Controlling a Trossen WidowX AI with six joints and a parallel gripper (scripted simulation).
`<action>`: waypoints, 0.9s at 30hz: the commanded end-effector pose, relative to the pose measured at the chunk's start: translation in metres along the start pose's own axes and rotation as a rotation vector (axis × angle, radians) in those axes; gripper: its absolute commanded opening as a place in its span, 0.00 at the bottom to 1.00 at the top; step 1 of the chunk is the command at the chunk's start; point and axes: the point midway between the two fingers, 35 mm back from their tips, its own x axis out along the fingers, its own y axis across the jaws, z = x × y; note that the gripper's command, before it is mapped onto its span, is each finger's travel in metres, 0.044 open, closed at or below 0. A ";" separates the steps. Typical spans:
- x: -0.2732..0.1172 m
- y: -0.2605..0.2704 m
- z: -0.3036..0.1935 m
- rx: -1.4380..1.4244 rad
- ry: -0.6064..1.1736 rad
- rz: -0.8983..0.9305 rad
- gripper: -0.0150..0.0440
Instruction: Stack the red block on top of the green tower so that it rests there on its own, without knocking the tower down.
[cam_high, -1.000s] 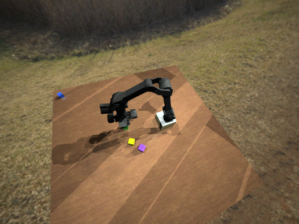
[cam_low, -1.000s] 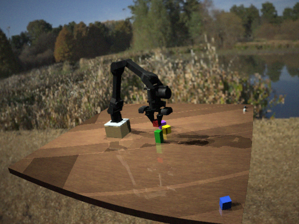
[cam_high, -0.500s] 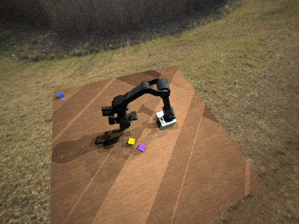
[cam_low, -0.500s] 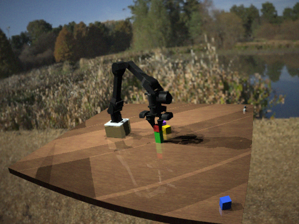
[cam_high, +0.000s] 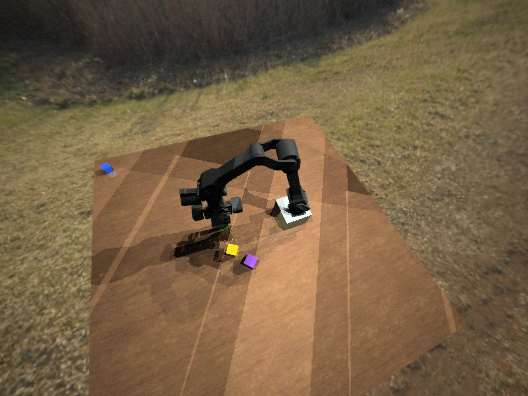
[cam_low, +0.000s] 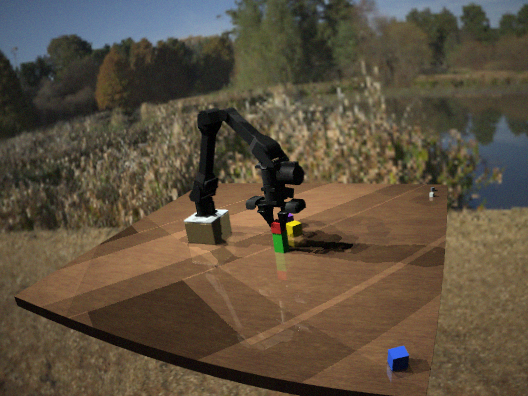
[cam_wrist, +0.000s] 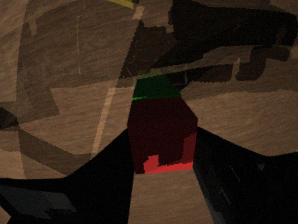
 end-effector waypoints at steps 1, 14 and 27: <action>0.001 0.000 0.000 0.003 0.000 0.000 0.25; 0.000 0.000 0.000 0.000 0.000 0.001 0.43; 0.000 0.000 0.000 0.000 0.000 0.001 1.00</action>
